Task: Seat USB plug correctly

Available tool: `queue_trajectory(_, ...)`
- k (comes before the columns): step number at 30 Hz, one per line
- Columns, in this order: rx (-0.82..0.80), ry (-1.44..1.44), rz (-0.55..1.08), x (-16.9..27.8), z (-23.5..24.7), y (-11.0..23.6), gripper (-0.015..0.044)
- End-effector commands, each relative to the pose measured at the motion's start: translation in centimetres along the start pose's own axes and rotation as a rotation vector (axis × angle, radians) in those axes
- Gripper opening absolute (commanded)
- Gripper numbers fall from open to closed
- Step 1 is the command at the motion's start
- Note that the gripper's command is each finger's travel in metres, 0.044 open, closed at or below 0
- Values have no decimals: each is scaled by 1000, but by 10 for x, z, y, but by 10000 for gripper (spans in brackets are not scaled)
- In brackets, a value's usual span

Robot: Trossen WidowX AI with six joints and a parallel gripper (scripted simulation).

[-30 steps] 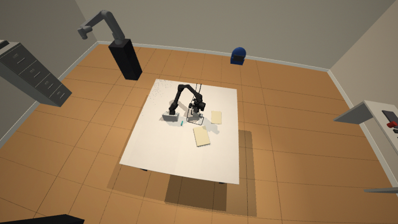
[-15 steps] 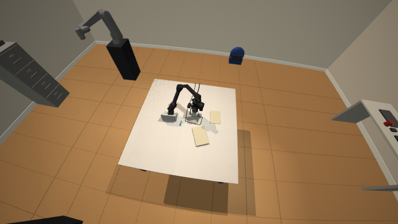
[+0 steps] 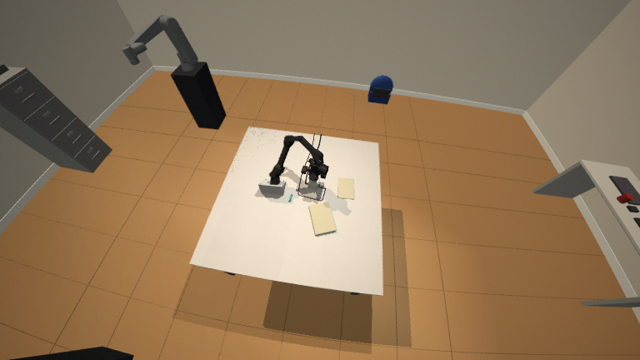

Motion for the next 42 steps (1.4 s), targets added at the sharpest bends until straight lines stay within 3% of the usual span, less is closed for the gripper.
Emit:
queue_trajectory(1, -1, -6, 7, 0, 0, -1, 0)
queue_trajectory(42, -8, -16, 32, 1, 1, -6, 0)
Point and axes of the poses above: the point midway between the two fingers, 35 mm back from their tips, its own y axis back along the fingers, its own z axis across the jaws, x = y × z, the point moved 4 cm from there along y, back along the fingers, and after that the axes turned 11 degrees about y, right-handed, at the moved point
